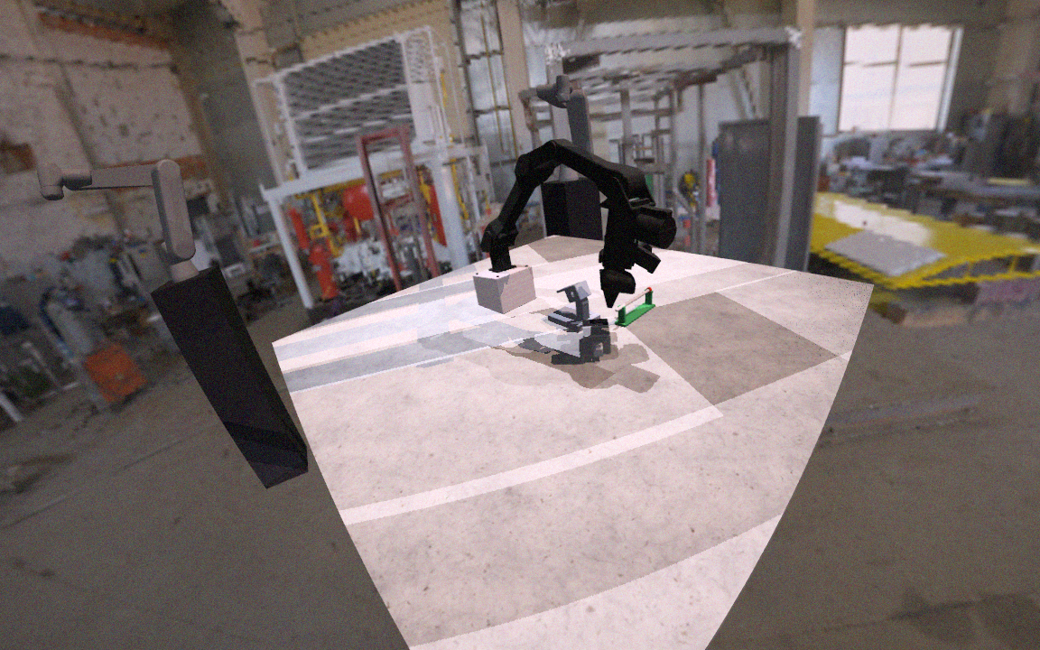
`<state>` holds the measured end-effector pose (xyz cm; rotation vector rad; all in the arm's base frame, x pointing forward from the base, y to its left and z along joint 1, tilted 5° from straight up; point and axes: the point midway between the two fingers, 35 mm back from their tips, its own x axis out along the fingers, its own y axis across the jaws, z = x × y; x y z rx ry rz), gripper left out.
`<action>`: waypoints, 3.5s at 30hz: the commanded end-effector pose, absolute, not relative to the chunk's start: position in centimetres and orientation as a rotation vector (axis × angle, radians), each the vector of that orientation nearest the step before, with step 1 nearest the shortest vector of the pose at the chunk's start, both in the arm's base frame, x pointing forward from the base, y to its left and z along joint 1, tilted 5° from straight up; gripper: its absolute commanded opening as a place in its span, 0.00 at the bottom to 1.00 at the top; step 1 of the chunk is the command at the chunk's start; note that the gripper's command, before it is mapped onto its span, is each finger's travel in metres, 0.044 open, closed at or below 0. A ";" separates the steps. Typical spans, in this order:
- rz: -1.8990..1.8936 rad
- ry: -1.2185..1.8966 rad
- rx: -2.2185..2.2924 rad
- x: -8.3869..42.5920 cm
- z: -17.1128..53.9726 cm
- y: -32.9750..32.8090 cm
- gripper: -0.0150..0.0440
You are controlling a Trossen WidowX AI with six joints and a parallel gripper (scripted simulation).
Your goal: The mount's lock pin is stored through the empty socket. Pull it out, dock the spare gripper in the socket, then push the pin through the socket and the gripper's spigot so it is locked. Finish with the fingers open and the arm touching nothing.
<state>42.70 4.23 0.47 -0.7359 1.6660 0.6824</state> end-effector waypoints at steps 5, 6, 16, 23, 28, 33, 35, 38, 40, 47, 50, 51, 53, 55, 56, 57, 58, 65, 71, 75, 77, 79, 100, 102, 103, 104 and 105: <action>0.684 1.670 -0.735 42.7 2.1 4.2 0.25; 0.684 1.672 -0.735 42.6 2.3 4.2 0.25; 0.687 1.678 -0.734 42.5 1.8 4.2 0.61; 0.687 1.678 -0.734 42.5 1.8 4.2 0.92; 0.686 1.677 -0.734 42.6 2.5 4.2 1.00; 0.685 1.671 -0.736 42.8 5.4 4.1 1.00; 0.684 1.669 -0.736 42.7 6.9 4.1 1.00; 0.684 1.667 -0.737 42.7 7.9 4.1 1.00; 0.684 1.667 -0.737 42.7 7.9 4.1 1.00; 0.270 1.600 -0.516 42.9 6.4 3.8 1.00; 0.065 1.530 -0.375 42.7 6.0 3.5 1.00; 0.001 1.503 -0.325 42.6 5.9 3.5 1.00; -0.123 1.442 -0.221 42.3 5.6 3.3 1.00; -0.237 1.373 -0.111 41.9 5.4 3.2 1.00; -0.292 1.336 -0.054 41.6 5.3 3.1 1.00; -0.344 1.298 0.004 41.4 5.2 3.0 1.00; -0.394 1.258 0.063 41.1 5.1 2.9 1.00; -0.588 1.063 0.340 39.9 4.6 1.9 1.00; -0.588 1.063 0.340 39.9 4.6 1.9 1.00; -0.588 1.063 0.340 39.9 4.6 1.9 1.00; -0.588 1.063 0.340 39.9 4.1 2.0 1.00; -0.588 1.063 0.341 39.8 3.2 2.0 1.00; -0.589 1.064 0.340 39.1 -4.0 2.2 1.00; -0.589 1.064 0.340 39.1 -4.3 2.2 1.00; -0.589 1.064 0.340 39.1 -4.5 2.2 1.00; -0.589 1.064 0.340 39.1 -4.6 2.2 1.00; -0.589 1.064 0.340 39.1 -4.8 2.2 1.00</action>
